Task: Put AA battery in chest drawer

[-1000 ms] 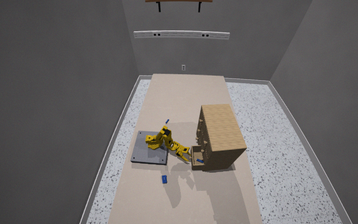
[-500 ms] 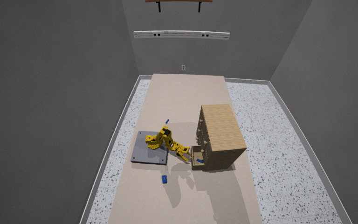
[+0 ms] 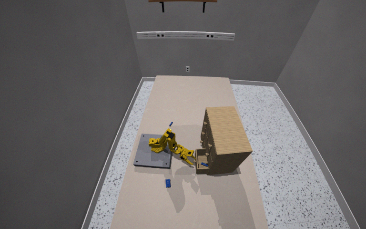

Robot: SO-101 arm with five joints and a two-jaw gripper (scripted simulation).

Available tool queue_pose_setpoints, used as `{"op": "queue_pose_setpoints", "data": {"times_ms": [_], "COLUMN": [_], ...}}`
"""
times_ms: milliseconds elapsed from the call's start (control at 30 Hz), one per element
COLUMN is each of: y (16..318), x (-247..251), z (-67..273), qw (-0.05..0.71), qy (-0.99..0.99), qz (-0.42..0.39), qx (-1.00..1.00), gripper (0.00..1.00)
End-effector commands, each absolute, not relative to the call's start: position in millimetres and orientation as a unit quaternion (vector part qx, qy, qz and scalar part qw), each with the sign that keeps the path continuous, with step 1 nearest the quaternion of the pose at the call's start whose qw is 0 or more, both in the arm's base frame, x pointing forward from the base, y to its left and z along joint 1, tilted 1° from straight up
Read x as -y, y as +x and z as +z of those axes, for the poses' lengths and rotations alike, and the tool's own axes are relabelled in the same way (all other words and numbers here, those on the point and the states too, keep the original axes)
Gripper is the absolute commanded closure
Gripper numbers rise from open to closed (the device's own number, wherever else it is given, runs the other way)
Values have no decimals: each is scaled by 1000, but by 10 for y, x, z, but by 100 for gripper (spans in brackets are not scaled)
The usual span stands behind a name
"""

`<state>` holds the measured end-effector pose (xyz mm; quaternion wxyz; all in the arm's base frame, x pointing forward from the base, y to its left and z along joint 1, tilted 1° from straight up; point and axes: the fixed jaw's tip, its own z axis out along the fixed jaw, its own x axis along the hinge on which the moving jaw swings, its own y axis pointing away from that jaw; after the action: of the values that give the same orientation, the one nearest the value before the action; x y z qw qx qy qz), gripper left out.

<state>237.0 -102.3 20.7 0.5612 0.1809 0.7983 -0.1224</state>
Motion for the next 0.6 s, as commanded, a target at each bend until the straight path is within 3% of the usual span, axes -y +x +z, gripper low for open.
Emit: {"op": "queue_pose_setpoints", "data": {"times_ms": [0, 567], "y": [2393, 2393], "x": [1005, 1005], "z": [207, 207], "qw": [564, 564], "qy": [174, 174], "qz": [-122, -122], "qx": [-798, -798], "gripper": [79, 81]}}
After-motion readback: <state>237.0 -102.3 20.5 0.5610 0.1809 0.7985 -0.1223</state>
